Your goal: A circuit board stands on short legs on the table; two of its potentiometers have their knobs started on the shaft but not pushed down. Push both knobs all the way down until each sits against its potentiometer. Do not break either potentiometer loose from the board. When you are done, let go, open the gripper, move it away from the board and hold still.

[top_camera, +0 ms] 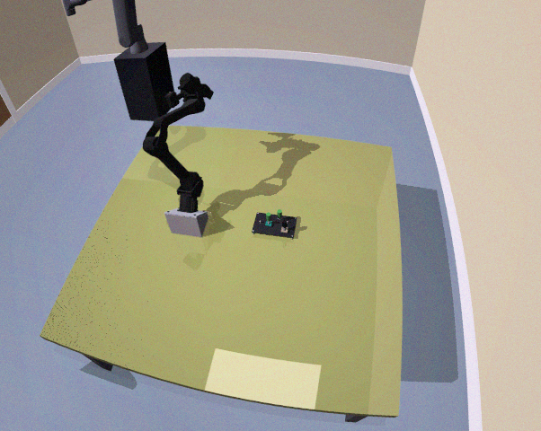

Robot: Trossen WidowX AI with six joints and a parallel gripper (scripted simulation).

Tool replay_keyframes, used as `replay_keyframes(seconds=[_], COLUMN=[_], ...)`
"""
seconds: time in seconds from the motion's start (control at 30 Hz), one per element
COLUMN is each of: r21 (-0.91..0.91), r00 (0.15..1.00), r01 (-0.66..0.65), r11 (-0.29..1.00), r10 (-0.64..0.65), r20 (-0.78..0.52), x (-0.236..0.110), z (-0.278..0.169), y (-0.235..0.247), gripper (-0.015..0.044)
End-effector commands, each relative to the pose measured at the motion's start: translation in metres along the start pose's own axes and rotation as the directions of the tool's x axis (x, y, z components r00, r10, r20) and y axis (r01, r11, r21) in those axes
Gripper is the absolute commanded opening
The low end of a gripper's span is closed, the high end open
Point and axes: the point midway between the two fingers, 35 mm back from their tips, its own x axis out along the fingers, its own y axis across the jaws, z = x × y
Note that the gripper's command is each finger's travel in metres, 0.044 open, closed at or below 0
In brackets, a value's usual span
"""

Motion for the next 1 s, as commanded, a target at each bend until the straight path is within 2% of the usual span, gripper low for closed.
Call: replay_keyframes(seconds=[0.0, 0.47, 0.7, 0.97], r21=[0.002, 0.284, 0.426, 0.591], r00=[1.000, 0.984, 0.956, 0.907], r01=[-0.001, -0.176, -0.285, -0.390], r11=[1.000, 0.943, 0.859, 0.706], r10=[0.001, 0.171, 0.285, 0.404], r20=[0.000, 0.043, 0.065, 0.115], x=[0.000, -0.006, -0.017, -0.034], z=[0.000, 0.029, 0.052, 0.077], y=[0.000, 0.049, 0.082, 0.112], gripper=[0.0374, 0.0006, 0.0000, 0.0000])
